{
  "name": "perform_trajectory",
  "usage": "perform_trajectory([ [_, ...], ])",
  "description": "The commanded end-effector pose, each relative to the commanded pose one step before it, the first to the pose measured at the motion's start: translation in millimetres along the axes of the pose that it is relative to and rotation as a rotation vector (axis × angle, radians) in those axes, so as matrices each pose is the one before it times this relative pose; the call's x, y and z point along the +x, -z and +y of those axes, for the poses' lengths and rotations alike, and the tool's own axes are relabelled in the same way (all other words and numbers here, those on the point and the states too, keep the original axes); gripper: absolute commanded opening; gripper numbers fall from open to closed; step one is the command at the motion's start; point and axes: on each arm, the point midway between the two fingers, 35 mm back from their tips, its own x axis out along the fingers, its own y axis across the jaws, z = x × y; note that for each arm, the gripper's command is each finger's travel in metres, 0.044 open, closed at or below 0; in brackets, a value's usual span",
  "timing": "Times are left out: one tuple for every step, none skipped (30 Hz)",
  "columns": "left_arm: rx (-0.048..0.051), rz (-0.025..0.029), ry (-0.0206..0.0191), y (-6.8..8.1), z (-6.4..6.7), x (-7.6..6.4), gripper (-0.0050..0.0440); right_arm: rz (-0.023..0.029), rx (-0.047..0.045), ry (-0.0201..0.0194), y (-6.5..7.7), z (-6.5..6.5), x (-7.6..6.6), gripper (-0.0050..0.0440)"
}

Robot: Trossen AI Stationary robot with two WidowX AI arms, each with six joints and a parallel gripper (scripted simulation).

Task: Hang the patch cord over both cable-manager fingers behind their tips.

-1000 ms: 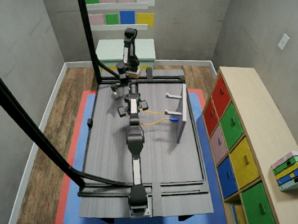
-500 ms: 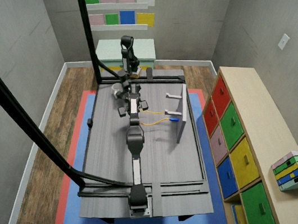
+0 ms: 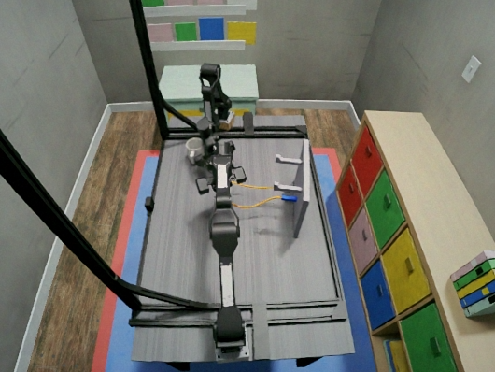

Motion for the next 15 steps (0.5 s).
perform_trajectory([
  [-0.01085, -0.01736, 0.00175, -8.47, -2.86, 18.44, 0.044, -0.05854, -0.00138, 0.01495, -16.0, -2.87, -25.29, 0.002],
  [-0.00028, -0.00052, 0.00005, -0.43, -0.27, 5.62, 0.044, 0.00002, 0.0, -0.00001, 0.01, 0.0, 0.01, 0.002],
  [-0.00026, -0.00062, 0.00003, -0.4, -0.17, 5.97, 0.044, 0.00004, 0.0, -0.00001, 0.01, 0.0, 0.02, 0.002],
  [-0.00023, -0.00072, 0.00001, -0.34, -0.05, 6.2, 0.044, 0.00004, 0.0, -0.00001, 0.01, 0.0, 0.02, 0.002],
  [-0.00019, -0.0008, -0.00001, -0.28, 0.09, 6.28, 0.044, 0.00003, 0.0, -0.00001, 0.01, 0.0, 0.02, 0.002],
  [-0.00014, -0.00086, -0.00004, -0.21, 0.22, 6.23, 0.044, 0.00001, 0.0, 0.0, 0.0, 0.0, 0.01, 0.002],
  [-0.0001, -0.0009, -0.00006, -0.13, 0.34, 6.04, 0.044, -0.00001, 0.0, 0.0, 0.0, 0.0, 0.0, 0.002],
  [-0.00005, -0.00091, -0.00007, -0.06, 0.43, 5.71, 0.044, -0.00002, 0.0, 0.0, 0.0, 0.0, -0.01, 0.002],
  [-0.00002, -0.00089, -0.00009, -0.01, 0.5, 5.26, 0.044, -0.00001, 0.0, 0.0, 0.0, 0.0, 0.0, 0.002],
  [0.0, 0.0, 0.0, 0.0, 0.0, 0.0, 0.044, 0.0, 0.0, 0.0, 0.0, 0.0, 0.0, 0.002],
  [0.0, 0.0, 0.0, 0.0, 0.0, 0.0, 0.044, 0.0, 0.0, 0.0, 0.0, 0.0, 0.0, 0.002],
  [0.00001, -0.00083, -0.00009, 0.04, 0.52, 4.71, 0.044, 0.00007, 0.0, -0.00002, 0.02, 0.0, 0.03, 0.002],
  [0.00003, -0.00075, -0.00009, 0.07, 0.51, 4.07, 0.044, 0.00003, 0.0, -0.00001, 0.01, 0.0, 0.02, 0.002],
  [0.00004, -0.00065, -0.00008, 0.08, 0.47, 3.38, 0.044, 0.00002, 0.0, 0.0, 0.0, 0.0, 0.01, 0.002],
  [0.00004, -0.00052, -0.00007, 0.08, 0.4, 2.66, 0.044, 0.0, 0.0, 0.0, 0.0, 0.0, 0.0, 0.002],
])
